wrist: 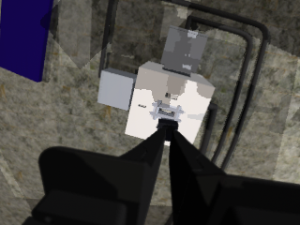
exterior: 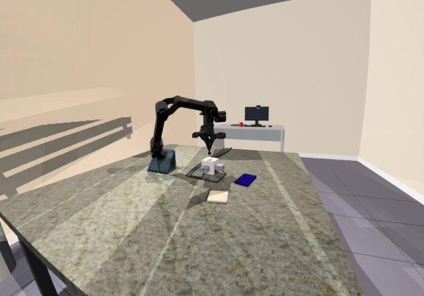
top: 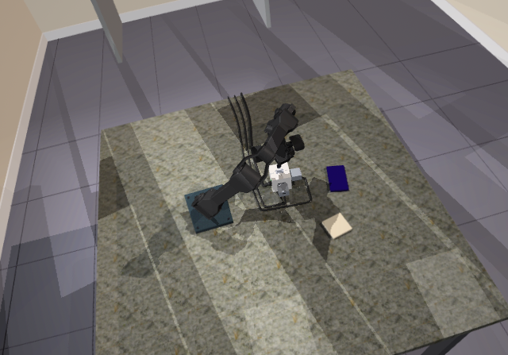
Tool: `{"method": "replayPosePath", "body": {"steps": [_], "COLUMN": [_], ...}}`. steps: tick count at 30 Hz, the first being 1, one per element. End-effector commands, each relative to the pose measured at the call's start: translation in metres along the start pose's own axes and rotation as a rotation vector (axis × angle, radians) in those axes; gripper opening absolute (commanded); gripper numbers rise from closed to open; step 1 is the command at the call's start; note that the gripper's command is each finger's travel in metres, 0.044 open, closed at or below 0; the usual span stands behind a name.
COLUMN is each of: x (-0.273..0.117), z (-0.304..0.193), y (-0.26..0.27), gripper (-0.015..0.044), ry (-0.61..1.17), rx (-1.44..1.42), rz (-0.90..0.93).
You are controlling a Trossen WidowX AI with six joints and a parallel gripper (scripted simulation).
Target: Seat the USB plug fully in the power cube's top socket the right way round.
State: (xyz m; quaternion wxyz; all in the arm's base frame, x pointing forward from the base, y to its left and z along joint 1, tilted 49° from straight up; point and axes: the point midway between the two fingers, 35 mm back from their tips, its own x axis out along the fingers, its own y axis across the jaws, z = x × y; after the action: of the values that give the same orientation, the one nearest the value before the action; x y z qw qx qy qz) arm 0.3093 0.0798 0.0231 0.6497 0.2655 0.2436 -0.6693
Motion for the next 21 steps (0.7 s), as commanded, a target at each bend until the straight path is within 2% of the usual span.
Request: {"method": "replayPosePath", "body": {"steps": [1, 21], "x": [0.0011, 0.0012], "z": [-0.0001, 0.0], "y": [-0.0005, -0.0005], "gripper": [0.0, 0.0], "ry": [0.0, 0.0], "rx": [-0.098, -0.622], "rz": [-0.002, -0.002]}}
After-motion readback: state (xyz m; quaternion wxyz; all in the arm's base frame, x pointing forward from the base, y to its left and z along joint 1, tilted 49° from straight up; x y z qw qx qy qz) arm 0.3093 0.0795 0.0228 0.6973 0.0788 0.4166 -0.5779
